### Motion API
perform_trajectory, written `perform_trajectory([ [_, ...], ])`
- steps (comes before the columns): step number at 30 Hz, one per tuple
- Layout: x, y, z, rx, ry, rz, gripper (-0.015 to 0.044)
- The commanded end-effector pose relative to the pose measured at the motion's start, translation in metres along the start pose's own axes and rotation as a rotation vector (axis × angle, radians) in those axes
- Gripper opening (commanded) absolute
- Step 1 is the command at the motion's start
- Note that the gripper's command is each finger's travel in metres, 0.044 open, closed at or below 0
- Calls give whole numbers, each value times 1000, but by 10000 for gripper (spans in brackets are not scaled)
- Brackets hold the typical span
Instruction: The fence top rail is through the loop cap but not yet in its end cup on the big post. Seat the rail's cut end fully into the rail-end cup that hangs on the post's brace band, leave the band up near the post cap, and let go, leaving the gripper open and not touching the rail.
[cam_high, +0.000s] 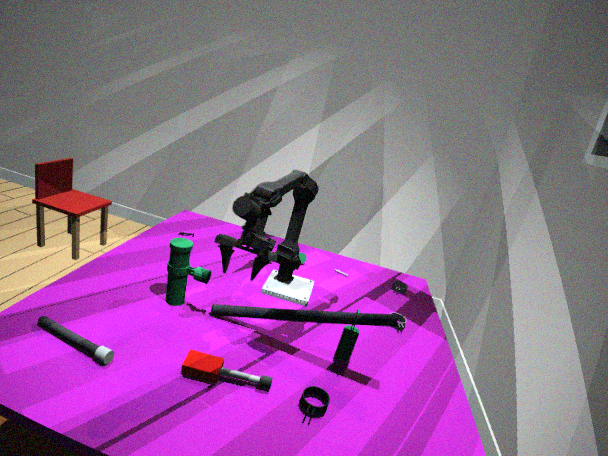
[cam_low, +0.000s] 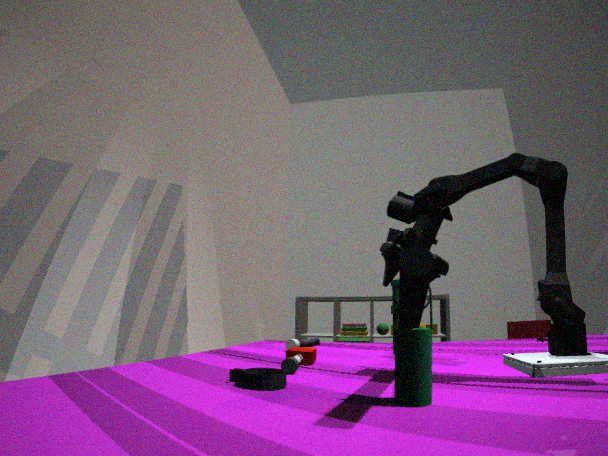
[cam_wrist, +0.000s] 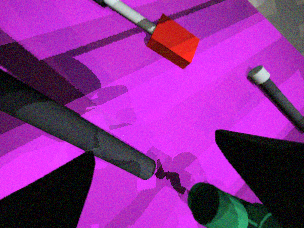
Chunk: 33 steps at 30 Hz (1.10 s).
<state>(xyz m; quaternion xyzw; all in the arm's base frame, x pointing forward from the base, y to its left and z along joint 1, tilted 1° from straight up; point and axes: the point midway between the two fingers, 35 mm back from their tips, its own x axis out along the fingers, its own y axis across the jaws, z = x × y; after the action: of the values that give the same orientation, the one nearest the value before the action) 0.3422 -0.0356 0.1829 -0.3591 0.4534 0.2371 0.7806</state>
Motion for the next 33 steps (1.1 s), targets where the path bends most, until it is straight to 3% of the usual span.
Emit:
perform_trajectory([
  [1,-51,28,38,680,-20,-46,440],
  [5,-60,36,44,833,-27,-50,440],
  [23,-58,36,45,884,-14,-43,440],
  [33,-11,45,46,1699,293,-35,440],
])
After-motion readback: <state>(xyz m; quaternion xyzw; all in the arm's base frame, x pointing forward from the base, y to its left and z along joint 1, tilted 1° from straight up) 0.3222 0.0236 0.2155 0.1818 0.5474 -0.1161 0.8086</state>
